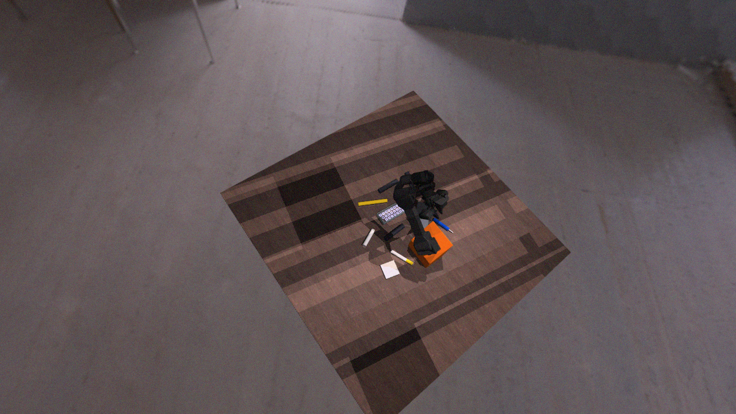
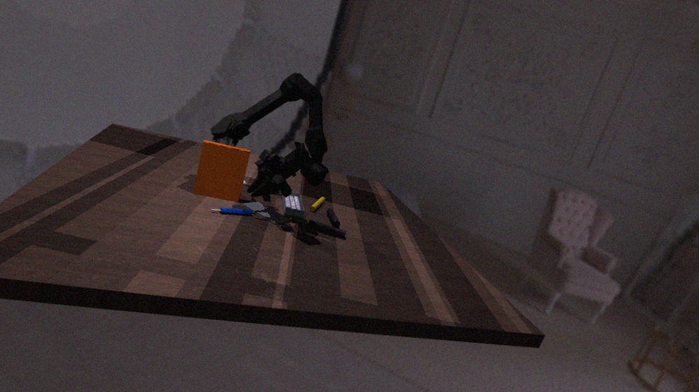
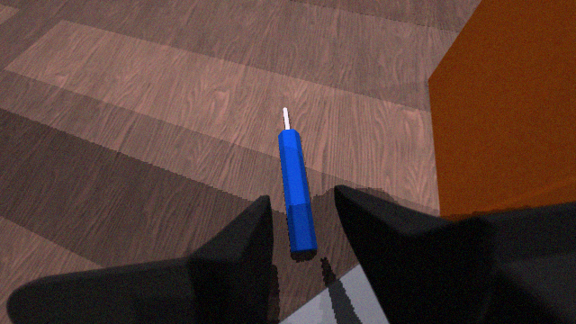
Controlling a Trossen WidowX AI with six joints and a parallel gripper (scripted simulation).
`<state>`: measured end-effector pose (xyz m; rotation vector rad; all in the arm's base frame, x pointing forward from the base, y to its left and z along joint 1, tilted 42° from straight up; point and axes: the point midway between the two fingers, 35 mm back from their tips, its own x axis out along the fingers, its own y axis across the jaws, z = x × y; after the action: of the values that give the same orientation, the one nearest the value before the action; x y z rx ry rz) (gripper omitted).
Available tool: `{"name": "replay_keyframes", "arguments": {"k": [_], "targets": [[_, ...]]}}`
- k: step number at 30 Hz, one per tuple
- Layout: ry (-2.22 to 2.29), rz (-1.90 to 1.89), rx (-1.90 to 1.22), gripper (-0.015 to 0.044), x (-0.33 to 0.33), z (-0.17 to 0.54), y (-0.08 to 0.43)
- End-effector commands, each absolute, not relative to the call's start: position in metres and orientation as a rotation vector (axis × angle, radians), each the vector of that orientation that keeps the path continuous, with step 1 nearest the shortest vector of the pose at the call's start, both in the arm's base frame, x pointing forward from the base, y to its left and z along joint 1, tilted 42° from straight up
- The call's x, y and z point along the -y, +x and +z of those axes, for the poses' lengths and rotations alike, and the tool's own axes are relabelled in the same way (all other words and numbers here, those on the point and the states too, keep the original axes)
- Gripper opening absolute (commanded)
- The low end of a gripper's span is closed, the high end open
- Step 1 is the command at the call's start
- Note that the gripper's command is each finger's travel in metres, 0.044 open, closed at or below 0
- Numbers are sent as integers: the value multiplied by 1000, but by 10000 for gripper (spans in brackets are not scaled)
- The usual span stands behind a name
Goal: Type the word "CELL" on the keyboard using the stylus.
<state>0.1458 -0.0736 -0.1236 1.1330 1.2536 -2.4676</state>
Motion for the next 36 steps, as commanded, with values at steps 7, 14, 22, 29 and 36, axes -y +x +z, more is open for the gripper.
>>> {"name": "replay_keyframes", "arguments": {"k": [7, 14, 22, 29, 36], "targets": [[1124, -2486, -1238, 150, 71, -129, 144], [1124, -2486, -1238, 150, 69, -131, 143], [1124, -2486, -1238, 150, 66, -134, 143], [1124, -2486, -1238, 150, 64, -137, 142], [1124, -2486, -1239, 150, 61, -140, 142]]}}
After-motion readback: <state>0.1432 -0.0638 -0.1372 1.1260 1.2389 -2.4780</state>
